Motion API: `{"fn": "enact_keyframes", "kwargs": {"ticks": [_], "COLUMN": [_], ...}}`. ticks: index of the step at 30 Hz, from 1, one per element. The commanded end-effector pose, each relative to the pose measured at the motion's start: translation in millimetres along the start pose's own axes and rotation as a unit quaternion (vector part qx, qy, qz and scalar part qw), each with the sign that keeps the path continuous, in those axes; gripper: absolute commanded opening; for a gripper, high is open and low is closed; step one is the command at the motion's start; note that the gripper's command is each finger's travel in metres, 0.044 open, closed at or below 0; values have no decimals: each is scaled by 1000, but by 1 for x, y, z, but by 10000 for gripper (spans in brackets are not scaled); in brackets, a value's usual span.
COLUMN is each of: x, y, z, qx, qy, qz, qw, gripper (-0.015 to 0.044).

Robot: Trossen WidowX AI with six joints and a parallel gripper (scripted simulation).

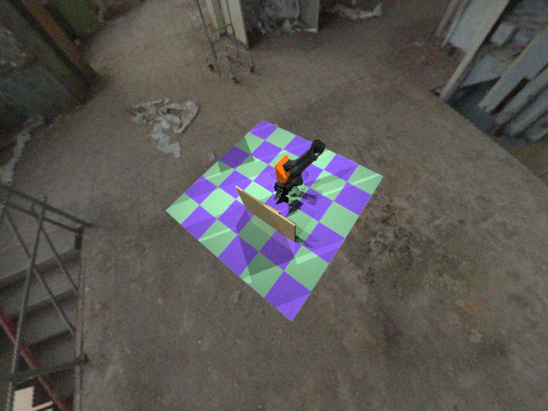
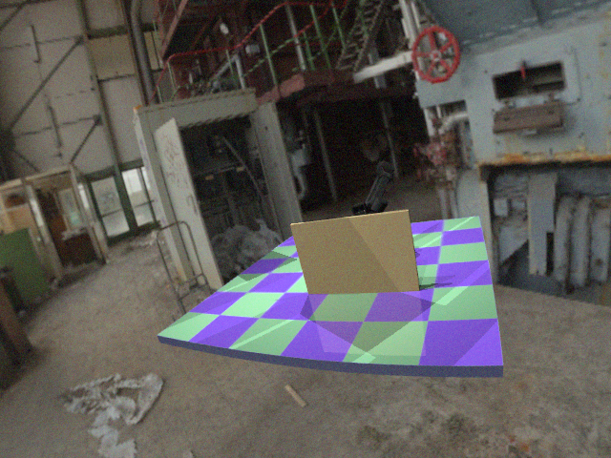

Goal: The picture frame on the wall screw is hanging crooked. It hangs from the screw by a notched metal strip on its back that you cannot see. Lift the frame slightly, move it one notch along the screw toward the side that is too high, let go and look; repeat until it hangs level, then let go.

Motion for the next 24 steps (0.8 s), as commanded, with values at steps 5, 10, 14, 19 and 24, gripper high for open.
{"fn": "enact_keyframes", "kwargs": {"ticks": [5, 10, 14, 19, 24], "x": [-3, -3, -3, -3, -3], "y": [6, 6, 6, 6, 6], "z": [26, 26, 26, 27, 32], "qx": [2, 2, 2, 2, 2], "qy": [0, 0, 0, 0, 0], "qz": [-1, -1, -1, -1, -1], "qw": [1000, 1000, 1000, 1000, 1000], "gripper": [260, 260, 260, 260, 260]}}
Point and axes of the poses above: the point midway between the two fingers, 35 mm back from their tips, its own z axis out along the fingers, its own x axis across the jaws, y = z × x, the point moved 8 cm from there along -z, back along the fingers, and after that the axes turned 9 degrees about -z, right-handed, at the moved point
